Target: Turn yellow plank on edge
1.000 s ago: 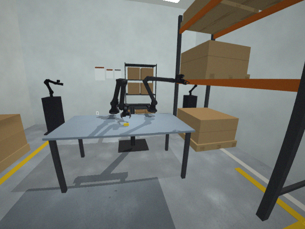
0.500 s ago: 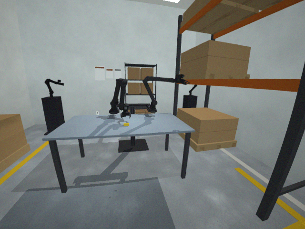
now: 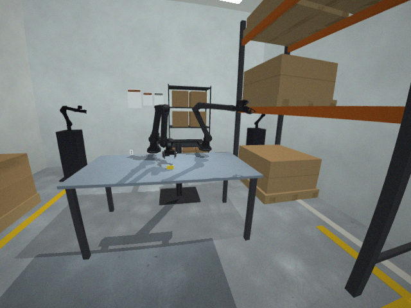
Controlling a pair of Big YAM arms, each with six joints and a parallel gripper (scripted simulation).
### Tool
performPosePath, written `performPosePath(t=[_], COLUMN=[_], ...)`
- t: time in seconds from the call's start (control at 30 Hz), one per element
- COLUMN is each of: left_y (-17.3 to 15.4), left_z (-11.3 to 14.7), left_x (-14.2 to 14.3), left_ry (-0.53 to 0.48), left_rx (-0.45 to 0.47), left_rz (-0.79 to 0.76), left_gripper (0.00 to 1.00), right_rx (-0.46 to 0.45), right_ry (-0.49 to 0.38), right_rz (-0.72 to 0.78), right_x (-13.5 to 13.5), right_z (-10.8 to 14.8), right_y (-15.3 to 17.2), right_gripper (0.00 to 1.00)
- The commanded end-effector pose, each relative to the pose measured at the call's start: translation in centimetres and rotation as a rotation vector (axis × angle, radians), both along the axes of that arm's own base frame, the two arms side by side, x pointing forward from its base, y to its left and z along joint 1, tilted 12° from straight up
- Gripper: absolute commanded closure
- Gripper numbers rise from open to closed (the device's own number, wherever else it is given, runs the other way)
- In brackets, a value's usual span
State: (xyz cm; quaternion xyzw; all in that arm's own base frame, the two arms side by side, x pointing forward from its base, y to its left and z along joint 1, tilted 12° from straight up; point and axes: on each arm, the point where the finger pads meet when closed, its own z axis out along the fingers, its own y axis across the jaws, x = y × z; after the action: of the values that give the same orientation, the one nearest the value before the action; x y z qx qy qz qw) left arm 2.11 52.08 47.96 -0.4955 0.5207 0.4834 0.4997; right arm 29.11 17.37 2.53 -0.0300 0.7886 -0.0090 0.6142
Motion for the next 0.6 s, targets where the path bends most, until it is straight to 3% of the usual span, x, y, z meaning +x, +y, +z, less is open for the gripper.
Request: performPosePath(t=[0.0,0.57], left_y=[0.9,0.9], left_z=[4.1,4.1], left_x=[-0.8,-0.8], left_ry=[-0.011,-0.011], left_rx=[0.072,0.072], left_rz=[0.017,0.017], left_gripper=[0.00,0.00], right_rx=[0.019,0.035], right_ry=[-0.002,-0.013], right_rz=[0.007,0.006], right_x=[-0.4,-0.9], right_z=[0.8,5.9], right_y=[0.2,1.1], right_gripper=[0.00,0.00])
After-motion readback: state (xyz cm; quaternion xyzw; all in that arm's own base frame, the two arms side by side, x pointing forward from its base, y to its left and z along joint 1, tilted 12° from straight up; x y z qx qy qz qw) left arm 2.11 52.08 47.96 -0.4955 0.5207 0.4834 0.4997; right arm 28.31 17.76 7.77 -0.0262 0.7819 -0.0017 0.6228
